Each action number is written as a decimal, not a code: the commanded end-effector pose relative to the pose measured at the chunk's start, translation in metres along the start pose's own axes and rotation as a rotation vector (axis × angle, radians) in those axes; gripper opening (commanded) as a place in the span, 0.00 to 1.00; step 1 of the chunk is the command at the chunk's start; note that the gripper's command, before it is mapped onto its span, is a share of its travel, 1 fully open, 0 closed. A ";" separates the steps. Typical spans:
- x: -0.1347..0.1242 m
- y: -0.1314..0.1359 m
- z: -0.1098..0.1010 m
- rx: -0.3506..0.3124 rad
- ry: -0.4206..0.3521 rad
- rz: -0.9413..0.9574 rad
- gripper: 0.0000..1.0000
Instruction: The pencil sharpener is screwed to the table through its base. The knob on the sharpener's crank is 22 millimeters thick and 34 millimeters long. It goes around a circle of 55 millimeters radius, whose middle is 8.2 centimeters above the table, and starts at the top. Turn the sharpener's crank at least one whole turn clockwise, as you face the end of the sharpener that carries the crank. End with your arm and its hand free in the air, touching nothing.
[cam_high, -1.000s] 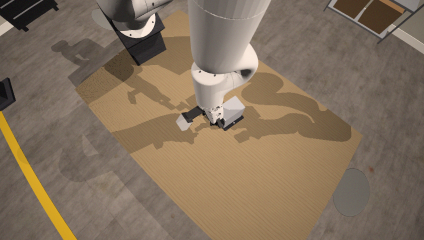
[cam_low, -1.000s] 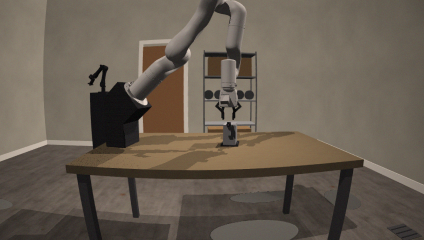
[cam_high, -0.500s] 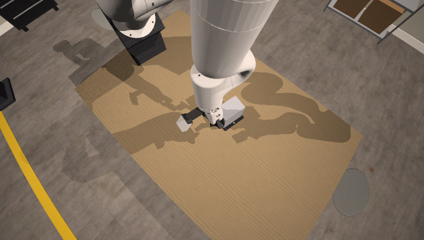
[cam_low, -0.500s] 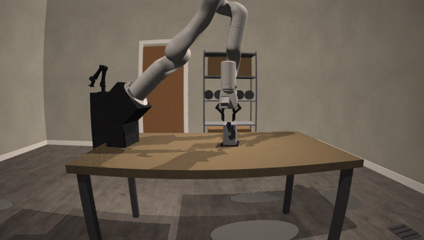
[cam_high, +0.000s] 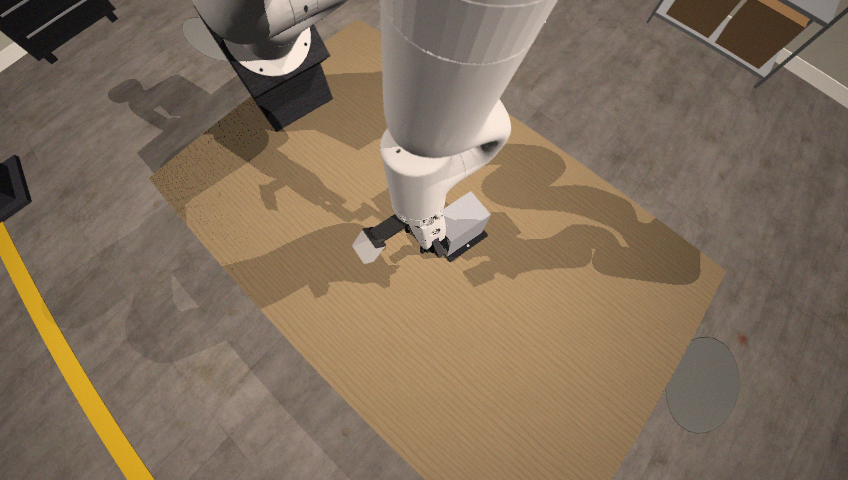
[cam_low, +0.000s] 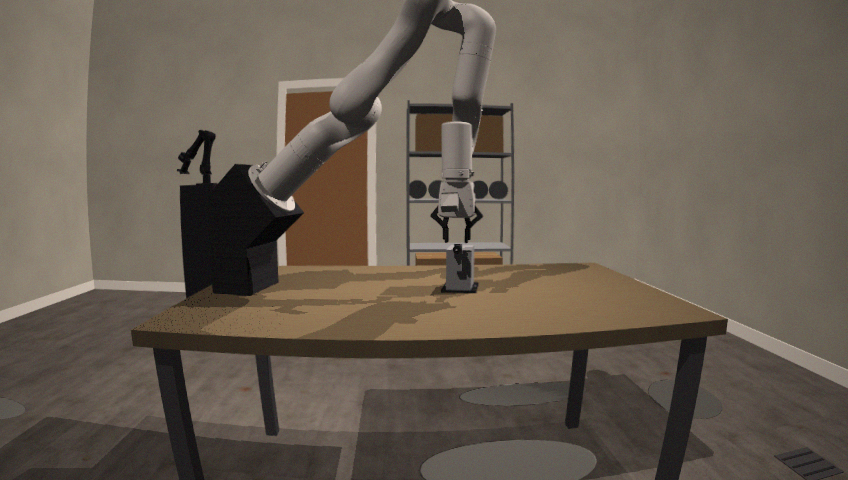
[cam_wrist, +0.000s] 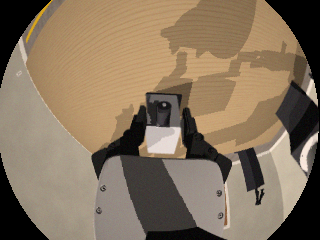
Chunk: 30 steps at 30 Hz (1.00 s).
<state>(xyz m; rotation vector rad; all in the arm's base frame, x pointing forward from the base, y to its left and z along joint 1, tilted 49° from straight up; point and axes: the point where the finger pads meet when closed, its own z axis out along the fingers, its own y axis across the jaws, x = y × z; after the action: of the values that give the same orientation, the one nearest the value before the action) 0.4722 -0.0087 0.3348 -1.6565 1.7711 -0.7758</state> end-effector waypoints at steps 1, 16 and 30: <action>0.000 0.000 0.000 0.001 0.000 0.000 0.54; 0.000 0.000 0.007 0.001 0.000 0.000 0.54; 0.000 -0.001 0.020 0.001 0.000 0.000 0.54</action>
<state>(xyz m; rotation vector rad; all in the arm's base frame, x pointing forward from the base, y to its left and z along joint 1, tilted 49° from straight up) 0.4842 -0.0091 0.3244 -1.6564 1.7711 -0.7760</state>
